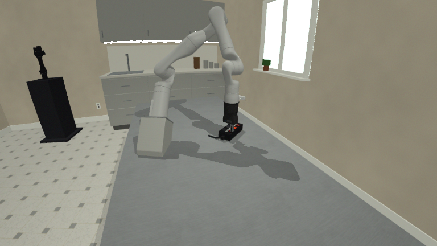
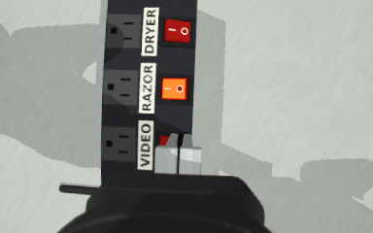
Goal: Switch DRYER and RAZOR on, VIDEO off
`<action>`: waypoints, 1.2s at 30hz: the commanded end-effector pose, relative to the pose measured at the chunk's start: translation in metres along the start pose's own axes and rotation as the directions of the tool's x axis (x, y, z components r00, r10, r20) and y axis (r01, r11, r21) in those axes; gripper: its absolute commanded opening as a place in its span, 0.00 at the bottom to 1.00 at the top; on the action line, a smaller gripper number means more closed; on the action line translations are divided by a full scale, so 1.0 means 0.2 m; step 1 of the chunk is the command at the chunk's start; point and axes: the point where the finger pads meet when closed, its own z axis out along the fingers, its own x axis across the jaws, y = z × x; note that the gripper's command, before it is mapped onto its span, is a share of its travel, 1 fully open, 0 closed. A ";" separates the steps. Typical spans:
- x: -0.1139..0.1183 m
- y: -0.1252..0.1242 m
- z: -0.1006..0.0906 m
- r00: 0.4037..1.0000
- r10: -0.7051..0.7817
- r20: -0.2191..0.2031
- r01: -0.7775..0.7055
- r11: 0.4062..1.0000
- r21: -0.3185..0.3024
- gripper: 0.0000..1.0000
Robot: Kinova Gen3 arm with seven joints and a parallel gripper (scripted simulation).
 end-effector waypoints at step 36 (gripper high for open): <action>0.00 0.00 -0.11 1.000 0.000 0.001 0.000 1.000 -0.001 0.00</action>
